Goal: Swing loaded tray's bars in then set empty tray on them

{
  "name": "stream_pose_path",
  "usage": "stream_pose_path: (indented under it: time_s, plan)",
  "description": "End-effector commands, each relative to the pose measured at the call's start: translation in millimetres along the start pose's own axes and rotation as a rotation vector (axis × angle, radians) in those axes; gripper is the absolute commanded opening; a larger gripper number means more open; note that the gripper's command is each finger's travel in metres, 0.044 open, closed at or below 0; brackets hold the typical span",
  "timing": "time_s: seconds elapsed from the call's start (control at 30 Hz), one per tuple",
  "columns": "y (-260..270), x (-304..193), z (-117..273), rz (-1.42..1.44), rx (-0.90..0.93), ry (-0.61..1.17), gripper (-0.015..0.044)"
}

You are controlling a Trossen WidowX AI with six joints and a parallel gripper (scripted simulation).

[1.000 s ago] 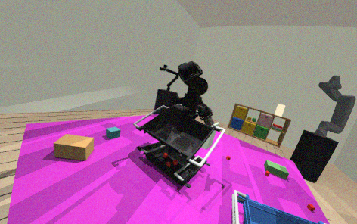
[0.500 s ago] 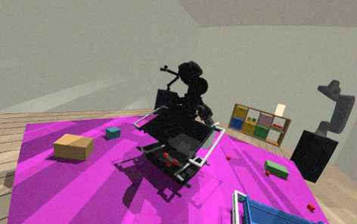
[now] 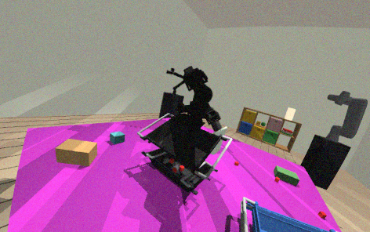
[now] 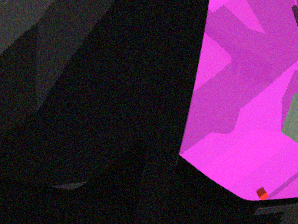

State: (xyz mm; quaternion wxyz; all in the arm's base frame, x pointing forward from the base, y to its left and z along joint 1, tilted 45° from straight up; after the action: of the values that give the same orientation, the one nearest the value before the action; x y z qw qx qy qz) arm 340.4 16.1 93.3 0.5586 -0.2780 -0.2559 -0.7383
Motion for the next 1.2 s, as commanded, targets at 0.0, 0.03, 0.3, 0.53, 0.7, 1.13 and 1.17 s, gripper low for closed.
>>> stream_pose_path:
  time_s: [0.0,0.03,0.3,0.53,0.7,1.13,1.17]
  plan:
    - [0.7,-1.4,-5.7,0.007,0.018,-0.003,0.0000]
    - [0.7,-1.3,-7.6,0.006,0.018,-0.003,0.0000]
    - [0.6,-1.1,-22.8,0.006,0.018,-0.004,0.0000]
    - [-0.5,-0.7,-35.2,0.006,0.018,-0.005,0.0000]
    - [-2.4,-0.3,-38.5,0.006,0.018,-0.006,0.0000]
    - [-11.1,0.2,-44.8,0.006,0.018,-0.007,0.0000]
    - [-11.2,0.2,-44.9,0.006,0.018,-0.007,0.0000]
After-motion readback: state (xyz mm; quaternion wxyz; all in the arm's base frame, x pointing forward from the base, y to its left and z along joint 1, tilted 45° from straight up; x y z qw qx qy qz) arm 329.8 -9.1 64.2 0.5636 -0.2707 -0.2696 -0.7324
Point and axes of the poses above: the point midway between the two fingers, 35 mm back from their tips, its own z axis back along the fingers, its own y axis across the jaws, x = y × z, the point moved 6 cm from there along z, back along the fingers, and after that the axes turned 4 degrees about -z, right-handed, at the moved point
